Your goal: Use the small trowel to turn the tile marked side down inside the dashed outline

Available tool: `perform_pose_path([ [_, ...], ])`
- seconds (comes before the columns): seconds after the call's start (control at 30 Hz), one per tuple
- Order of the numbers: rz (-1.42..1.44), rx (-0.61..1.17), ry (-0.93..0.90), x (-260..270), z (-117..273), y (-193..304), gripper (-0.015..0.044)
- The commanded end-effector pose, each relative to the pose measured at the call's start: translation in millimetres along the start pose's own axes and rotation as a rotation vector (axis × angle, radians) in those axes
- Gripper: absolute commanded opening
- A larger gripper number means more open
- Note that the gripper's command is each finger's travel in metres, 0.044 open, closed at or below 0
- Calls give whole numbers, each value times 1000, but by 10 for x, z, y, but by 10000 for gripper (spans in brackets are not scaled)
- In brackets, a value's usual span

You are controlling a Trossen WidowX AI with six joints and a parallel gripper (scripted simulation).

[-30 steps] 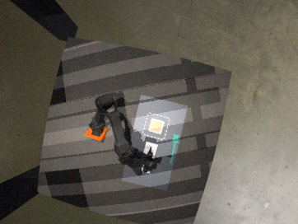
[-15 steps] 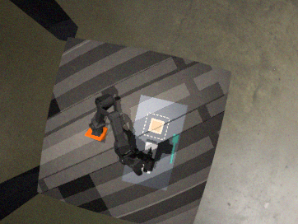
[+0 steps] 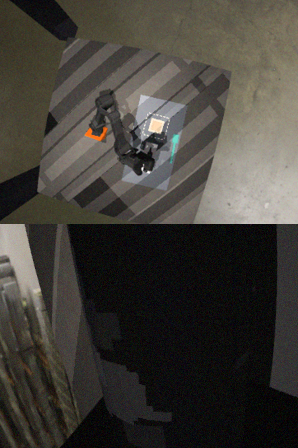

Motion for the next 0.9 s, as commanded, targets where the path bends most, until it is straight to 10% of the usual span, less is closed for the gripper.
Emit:
perform_pose_path([
  [0.0, -4, -3, -1, 8, -1, -5, 0],
  [0.87, -658, -530, 22, 376, -547, -678, 0],
])
Point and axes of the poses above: the point midway between the two fingers, 35 mm back from their tips, its own z axis back along the fingers, its own x axis across the jaws, y = z × x, the point moved 4 cm from there along z, back along the fingers, and after that the axes turned 10 degrees about -z, right-handed, at the moved point
